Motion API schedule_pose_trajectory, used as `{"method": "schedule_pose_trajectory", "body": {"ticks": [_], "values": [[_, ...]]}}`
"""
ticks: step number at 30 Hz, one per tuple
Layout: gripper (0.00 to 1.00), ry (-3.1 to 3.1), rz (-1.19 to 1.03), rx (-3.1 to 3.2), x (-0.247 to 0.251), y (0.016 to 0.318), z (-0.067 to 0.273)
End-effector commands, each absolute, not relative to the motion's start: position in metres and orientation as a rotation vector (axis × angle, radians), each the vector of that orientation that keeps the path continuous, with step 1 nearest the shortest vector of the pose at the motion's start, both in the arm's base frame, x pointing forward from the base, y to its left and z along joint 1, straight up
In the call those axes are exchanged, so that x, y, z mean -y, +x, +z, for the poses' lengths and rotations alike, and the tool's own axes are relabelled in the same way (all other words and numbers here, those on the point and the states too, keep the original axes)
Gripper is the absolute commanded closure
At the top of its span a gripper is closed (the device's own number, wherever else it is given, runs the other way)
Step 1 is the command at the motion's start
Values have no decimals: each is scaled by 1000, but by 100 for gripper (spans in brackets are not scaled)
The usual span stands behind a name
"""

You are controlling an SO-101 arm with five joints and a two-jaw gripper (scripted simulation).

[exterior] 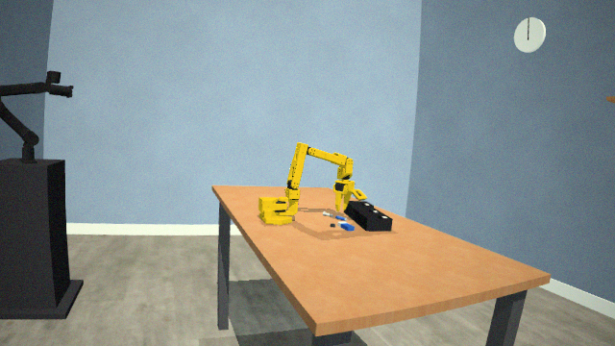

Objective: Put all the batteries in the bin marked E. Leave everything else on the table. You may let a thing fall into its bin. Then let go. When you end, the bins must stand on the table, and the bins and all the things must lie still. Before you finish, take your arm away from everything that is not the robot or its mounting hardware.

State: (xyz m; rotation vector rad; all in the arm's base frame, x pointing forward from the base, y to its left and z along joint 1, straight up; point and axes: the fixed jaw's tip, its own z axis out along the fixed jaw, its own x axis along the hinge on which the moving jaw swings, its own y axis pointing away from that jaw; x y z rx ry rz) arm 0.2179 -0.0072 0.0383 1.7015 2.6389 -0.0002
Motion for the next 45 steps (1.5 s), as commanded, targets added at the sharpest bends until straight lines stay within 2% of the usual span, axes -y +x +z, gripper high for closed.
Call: {"method": "schedule_pose_trajectory", "body": {"ticks": [1,24,25,45], "values": [[81,1688,29,-2612,6,222,35],[81,1688,29,-2612,6,221,17],[81,1696,16,-2624,6,221,9],[81,1696,16,-2624,6,221,9]]}}
